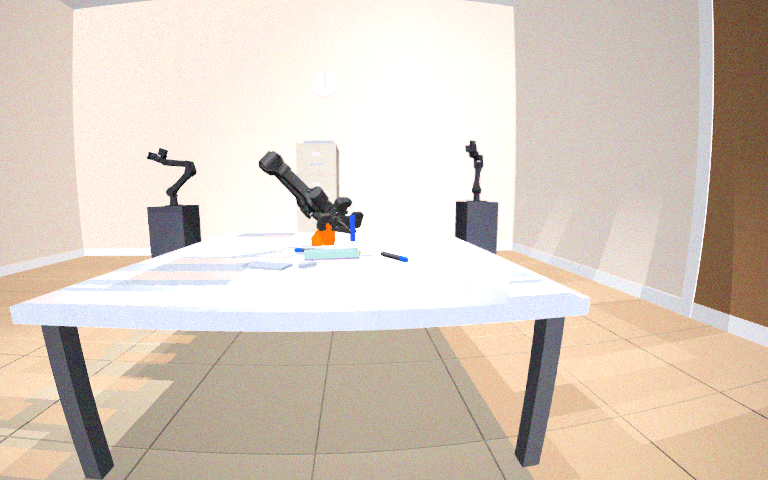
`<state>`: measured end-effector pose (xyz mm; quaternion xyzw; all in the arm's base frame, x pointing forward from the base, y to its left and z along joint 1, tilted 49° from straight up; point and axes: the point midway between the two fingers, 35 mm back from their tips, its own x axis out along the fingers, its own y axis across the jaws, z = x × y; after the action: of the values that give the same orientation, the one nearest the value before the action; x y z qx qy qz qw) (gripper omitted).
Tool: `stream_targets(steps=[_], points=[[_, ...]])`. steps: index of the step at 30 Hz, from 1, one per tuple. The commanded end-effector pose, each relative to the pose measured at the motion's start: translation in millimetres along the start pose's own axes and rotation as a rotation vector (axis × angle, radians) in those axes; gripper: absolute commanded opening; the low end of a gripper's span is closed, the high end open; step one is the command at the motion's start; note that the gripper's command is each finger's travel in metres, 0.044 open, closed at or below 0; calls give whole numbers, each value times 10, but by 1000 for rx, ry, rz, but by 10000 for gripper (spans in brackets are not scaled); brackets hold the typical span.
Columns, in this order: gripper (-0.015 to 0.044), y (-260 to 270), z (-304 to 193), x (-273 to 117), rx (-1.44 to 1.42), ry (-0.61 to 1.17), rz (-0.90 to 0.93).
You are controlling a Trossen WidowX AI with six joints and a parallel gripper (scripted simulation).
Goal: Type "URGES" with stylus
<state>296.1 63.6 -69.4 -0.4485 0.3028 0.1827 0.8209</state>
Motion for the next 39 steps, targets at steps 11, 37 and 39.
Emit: stream_targets(steps=[11, 37, 39], points=[[81, 3, -59, 25, -4, -1, 4], [81, 3, -146, 64, -4, -1, 4], [81, 3, -153, 68, -4, -1, 4]])
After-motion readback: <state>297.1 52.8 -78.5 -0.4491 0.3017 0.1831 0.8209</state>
